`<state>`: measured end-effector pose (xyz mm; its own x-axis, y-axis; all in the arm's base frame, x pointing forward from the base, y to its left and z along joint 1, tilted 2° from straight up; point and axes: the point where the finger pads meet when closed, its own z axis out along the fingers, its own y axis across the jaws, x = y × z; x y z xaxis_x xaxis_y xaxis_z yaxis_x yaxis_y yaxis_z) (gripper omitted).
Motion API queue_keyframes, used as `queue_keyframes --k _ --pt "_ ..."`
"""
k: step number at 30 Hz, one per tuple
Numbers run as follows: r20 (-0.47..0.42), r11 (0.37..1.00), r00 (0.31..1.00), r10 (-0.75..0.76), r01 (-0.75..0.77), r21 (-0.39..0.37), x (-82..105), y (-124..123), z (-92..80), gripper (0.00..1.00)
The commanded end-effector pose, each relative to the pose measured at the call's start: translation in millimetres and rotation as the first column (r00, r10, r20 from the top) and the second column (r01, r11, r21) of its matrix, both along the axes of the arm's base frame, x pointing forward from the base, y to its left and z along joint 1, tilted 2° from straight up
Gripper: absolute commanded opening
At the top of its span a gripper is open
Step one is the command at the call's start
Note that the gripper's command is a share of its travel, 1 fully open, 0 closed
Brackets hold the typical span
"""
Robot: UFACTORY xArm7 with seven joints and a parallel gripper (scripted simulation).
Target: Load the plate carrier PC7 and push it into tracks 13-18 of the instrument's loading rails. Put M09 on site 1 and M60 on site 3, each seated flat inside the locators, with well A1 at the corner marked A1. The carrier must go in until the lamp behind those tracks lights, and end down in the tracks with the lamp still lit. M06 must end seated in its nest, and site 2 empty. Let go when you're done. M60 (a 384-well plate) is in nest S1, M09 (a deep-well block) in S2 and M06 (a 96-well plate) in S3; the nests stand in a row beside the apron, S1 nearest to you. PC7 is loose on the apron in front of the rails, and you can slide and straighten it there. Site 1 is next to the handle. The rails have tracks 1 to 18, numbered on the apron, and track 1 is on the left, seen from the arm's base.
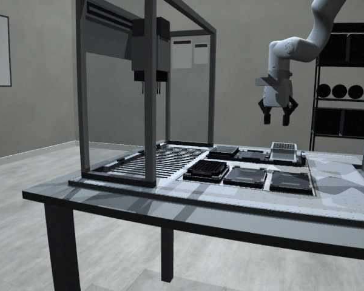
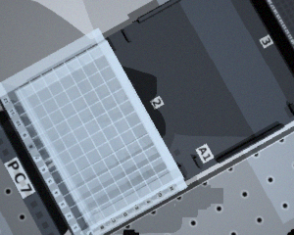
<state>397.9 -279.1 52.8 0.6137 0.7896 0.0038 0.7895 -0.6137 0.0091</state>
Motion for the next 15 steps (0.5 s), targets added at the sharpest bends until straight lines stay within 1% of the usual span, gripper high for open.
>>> queue_keyframes --k 1,3,5,7,11,15 --pt "0.013 0.975 0.975 -0.22 0.221 -0.03 -23.3 21 2.0 0.82" --pt "0.015 0.958 0.959 -0.285 0.285 -0.029 -30.8 28 1.7 0.82" --pt "0.015 0.958 0.959 -0.285 0.285 -0.029 -30.8 28 1.7 0.82" --pt "0.017 0.937 0.937 -0.348 0.348 -0.027 -38.3 34 1.3 0.82" --pt "0.02 0.883 0.883 -0.469 0.47 -0.023 -53.2 48 0.6 0.82" --pt "0.023 0.812 0.813 -0.582 0.583 -0.019 -68.2 61 -0.1 0.82"
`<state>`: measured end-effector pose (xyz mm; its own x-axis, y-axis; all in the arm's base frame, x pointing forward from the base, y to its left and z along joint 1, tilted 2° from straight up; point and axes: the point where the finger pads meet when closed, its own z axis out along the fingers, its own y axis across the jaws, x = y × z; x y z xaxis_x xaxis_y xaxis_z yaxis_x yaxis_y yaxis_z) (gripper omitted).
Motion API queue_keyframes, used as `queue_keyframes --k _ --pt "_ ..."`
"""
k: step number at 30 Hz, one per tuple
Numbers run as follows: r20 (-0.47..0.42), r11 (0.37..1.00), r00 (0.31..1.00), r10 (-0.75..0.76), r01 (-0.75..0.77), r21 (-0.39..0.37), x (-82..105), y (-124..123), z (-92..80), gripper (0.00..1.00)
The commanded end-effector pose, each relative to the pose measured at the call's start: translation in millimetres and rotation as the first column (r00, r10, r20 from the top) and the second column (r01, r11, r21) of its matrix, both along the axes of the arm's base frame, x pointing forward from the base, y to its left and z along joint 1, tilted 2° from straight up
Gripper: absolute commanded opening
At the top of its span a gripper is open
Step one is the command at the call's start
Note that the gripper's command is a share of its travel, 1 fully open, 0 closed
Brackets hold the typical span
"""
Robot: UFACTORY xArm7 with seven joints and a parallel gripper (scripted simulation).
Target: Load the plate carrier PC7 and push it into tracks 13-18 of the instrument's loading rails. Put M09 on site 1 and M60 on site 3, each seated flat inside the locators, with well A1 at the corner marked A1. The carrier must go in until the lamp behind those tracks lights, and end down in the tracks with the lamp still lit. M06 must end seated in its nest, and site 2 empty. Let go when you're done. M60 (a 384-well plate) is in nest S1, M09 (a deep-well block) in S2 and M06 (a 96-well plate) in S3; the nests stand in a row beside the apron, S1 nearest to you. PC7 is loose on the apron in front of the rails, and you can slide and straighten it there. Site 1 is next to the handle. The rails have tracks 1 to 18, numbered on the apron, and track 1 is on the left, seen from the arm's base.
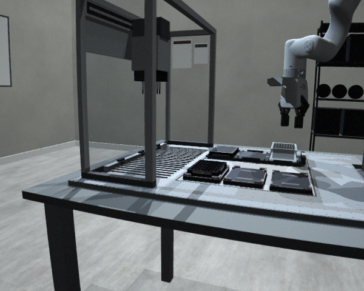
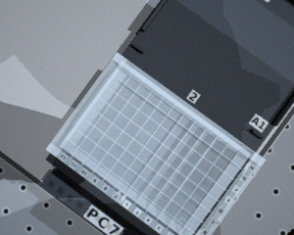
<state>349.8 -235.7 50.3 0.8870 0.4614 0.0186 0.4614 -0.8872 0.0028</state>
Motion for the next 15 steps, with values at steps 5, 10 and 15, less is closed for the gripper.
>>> queue_keyframes --k 5,10,15 --pt "0.008 0.936 0.936 -0.351 0.351 -0.036 -38.7 34 1.6 0.82" --pt "0.011 0.896 0.897 -0.443 0.443 -0.033 -49.9 44 1.1 0.82" --pt "0.015 0.81 0.811 -0.585 0.585 -0.028 -65.0 57 0.4 0.82"
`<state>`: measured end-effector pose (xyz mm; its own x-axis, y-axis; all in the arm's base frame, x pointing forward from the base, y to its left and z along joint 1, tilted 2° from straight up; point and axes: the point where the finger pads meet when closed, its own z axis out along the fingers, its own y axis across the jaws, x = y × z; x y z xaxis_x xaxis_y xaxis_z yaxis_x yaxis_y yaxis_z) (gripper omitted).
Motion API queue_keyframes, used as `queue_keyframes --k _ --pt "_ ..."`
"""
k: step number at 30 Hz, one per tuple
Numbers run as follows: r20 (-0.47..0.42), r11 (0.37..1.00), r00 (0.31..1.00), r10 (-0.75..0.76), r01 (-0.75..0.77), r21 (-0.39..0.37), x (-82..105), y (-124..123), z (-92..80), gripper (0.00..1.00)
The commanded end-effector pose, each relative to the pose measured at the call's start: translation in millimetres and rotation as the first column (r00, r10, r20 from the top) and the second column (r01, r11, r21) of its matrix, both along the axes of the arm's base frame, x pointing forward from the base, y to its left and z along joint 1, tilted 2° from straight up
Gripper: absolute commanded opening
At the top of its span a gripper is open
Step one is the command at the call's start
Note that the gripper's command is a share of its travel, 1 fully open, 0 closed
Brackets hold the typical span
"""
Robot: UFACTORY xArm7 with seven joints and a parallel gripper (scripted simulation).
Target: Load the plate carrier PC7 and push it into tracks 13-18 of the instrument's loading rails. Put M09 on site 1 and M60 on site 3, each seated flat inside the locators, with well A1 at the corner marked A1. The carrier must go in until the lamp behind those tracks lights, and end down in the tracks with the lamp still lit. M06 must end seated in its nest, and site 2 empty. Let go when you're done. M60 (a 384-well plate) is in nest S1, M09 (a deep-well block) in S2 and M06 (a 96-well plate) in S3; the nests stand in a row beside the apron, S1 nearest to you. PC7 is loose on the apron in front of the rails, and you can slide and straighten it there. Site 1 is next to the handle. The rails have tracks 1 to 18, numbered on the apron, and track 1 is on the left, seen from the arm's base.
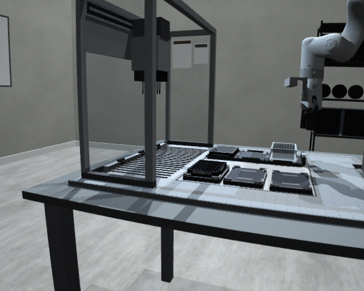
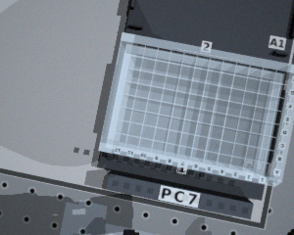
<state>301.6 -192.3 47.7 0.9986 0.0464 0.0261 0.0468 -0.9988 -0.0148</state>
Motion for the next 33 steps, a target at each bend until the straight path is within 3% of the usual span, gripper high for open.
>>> queue_keyframes --k 1,19,33 --pt "-0.005 0.98 0.981 -0.196 0.195 -0.049 -16.8 14 3.0 0.82" --pt "-0.005 0.98 0.981 -0.196 0.195 -0.049 -16.8 14 3.0 0.82" --pt "-0.005 0.98 0.981 -0.196 0.195 -0.049 -16.6 13 -17.0 0.82"
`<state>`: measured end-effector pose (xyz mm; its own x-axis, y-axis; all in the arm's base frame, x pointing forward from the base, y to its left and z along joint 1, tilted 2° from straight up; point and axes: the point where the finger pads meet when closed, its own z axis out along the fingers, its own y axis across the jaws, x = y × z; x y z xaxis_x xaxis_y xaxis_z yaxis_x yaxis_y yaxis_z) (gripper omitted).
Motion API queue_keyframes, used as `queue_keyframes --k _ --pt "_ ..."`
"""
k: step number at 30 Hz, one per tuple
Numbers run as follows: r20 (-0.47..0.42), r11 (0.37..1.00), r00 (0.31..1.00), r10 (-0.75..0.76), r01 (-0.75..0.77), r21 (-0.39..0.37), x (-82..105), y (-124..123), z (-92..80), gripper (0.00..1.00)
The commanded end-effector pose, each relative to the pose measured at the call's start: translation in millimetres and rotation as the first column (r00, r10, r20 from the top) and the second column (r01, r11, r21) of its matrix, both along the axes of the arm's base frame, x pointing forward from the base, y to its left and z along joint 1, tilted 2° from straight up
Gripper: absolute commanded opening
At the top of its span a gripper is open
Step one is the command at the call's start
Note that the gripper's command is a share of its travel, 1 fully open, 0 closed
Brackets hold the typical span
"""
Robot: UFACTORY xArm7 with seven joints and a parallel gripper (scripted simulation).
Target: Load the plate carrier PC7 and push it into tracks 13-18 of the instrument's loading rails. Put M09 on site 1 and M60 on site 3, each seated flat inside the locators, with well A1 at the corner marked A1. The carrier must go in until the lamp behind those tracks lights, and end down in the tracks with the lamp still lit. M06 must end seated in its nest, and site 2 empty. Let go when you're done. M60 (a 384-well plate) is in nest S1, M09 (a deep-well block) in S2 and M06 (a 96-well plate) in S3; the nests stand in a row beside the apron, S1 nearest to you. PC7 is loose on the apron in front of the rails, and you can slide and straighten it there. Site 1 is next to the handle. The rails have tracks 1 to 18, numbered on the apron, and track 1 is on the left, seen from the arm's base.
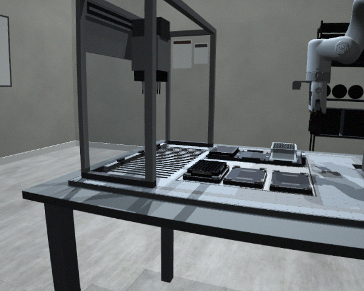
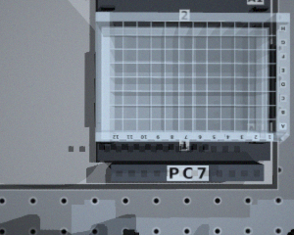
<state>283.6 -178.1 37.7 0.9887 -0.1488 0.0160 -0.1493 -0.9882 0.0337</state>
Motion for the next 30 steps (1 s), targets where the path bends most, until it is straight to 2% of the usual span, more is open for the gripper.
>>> queue_keyframes --k 1,30 --pt "0.003 1.0 1.0 0.0 0.0 -0.001 1.4 -1 -8.6 0.82" --pt "0.003 1.0 1.0 0.0 0.0 -0.001 1.8 -2 -50.3 0.82"
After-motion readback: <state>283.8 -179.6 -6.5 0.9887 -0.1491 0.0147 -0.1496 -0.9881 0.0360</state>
